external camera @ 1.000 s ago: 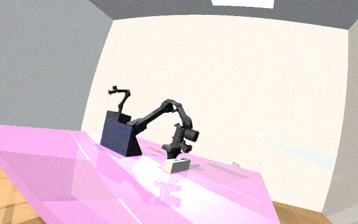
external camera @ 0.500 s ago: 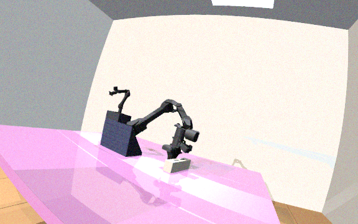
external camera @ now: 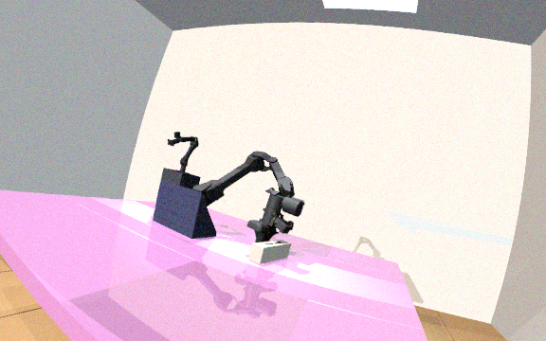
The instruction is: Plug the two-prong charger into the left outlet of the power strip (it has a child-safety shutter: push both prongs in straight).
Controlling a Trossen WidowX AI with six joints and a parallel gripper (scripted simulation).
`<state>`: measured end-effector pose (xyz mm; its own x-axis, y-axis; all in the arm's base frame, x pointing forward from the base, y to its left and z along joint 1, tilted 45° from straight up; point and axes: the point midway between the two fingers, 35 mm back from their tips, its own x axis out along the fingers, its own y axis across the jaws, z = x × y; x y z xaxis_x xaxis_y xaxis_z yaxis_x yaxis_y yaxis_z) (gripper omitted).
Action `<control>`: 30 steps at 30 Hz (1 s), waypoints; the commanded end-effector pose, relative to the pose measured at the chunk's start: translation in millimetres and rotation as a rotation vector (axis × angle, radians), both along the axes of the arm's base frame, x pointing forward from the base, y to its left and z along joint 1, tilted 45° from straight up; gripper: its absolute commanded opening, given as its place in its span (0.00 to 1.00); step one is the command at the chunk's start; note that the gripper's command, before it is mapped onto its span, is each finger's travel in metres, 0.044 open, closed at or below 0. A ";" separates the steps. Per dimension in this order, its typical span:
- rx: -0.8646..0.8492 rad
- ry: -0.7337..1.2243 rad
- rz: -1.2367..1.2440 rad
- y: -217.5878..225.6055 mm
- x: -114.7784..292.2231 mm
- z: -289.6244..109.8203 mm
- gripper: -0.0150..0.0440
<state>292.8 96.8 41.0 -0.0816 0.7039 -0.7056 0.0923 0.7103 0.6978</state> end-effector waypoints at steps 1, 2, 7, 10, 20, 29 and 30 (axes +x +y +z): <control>0.005 0.001 -0.003 0.3 2.3 1.2 0.25; 0.005 0.001 -0.003 0.3 2.6 1.2 0.25; 0.005 0.000 -0.003 0.2 4.2 1.3 0.25; 0.005 0.000 -0.003 0.3 5.0 1.3 0.25; 0.005 0.000 -0.003 0.2 7.9 1.0 0.25; 0.005 0.000 -0.003 0.0 10.4 1.1 0.25; 0.005 0.000 -0.003 -0.1 10.6 1.1 0.25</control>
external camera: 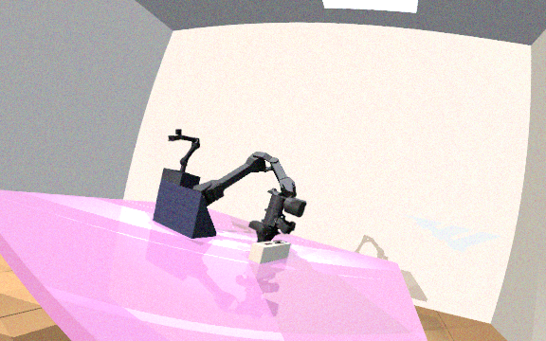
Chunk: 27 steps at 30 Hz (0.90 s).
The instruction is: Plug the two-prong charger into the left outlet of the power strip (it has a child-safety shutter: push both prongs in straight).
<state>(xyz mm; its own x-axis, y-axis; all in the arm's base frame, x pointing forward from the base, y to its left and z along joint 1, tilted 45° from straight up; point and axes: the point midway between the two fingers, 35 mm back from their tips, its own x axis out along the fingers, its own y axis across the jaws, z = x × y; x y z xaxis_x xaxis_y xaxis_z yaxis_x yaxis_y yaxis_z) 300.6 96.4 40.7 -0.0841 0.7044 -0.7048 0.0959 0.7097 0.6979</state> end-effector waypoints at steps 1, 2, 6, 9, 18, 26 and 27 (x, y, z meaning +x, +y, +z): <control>0.005 -0.004 -0.003 0.3 3.0 1.4 0.25; 0.005 -0.004 -0.003 0.3 3.1 1.5 0.25; 0.005 -0.004 -0.003 0.3 4.1 1.4 0.25; 0.005 -0.004 -0.003 0.2 5.3 1.4 0.25; 0.005 -0.005 -0.003 0.1 8.9 1.2 0.25; 0.005 -0.005 -0.003 0.0 12.1 1.1 0.25; 0.005 -0.005 -0.003 0.0 12.5 1.0 0.25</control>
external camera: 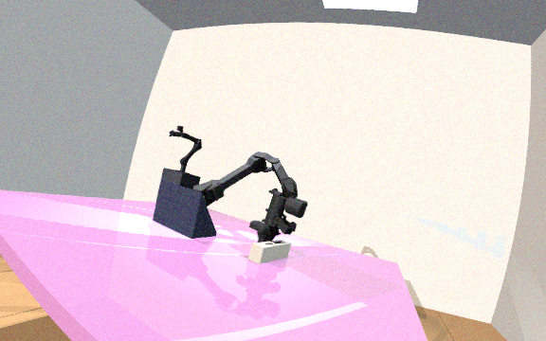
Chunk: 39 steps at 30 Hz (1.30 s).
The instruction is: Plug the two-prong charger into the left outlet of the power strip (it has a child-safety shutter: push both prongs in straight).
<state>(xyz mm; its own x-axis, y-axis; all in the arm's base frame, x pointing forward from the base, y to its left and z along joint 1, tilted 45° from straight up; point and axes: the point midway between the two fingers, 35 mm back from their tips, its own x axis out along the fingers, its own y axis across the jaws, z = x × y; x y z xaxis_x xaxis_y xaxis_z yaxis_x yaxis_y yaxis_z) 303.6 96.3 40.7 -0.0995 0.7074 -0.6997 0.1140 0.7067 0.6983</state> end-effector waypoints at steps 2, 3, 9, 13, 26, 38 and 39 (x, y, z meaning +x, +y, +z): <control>0.001 -0.029 -0.001 0.1 10.3 1.0 0.25; 0.001 -0.029 -0.001 0.1 10.7 1.0 0.25; 0.001 -0.029 -0.001 0.1 13.1 0.8 0.25; 0.001 -0.029 -0.001 0.1 14.7 0.7 0.25; 0.001 -0.029 -0.001 0.2 14.0 0.7 0.25; 0.001 -0.029 -0.001 0.0 12.5 1.1 0.25; 0.001 -0.029 -0.001 0.0 12.4 1.2 0.25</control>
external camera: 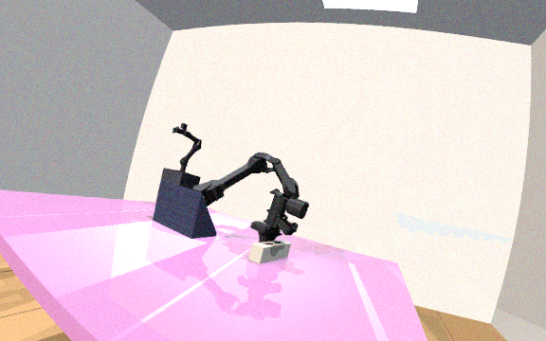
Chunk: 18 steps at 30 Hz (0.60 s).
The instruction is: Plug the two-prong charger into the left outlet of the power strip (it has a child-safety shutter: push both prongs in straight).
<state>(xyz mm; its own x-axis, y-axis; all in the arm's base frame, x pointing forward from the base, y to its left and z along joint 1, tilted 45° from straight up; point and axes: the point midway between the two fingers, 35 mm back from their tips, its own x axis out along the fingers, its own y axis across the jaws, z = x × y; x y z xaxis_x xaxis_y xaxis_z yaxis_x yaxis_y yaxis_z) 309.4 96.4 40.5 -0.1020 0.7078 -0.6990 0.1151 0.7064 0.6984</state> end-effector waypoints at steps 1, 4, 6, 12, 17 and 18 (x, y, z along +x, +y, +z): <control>0.000 -0.032 -0.002 -0.2 6.4 1.4 0.25; 0.000 -0.031 -0.002 -0.3 6.1 1.6 0.25; 0.000 -0.031 -0.002 -0.3 5.9 1.7 0.25; 0.000 -0.031 -0.002 -0.5 5.2 2.1 0.25; 0.000 -0.031 -0.002 -0.5 4.9 2.4 0.25; 0.000 -0.031 -0.002 -0.5 4.9 2.4 0.25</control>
<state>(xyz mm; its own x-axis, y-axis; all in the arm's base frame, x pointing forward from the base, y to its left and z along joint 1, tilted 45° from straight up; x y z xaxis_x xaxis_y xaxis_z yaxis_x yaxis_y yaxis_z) 309.5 96.4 41.3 -0.0971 0.7067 -0.7008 0.1093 0.7074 0.6983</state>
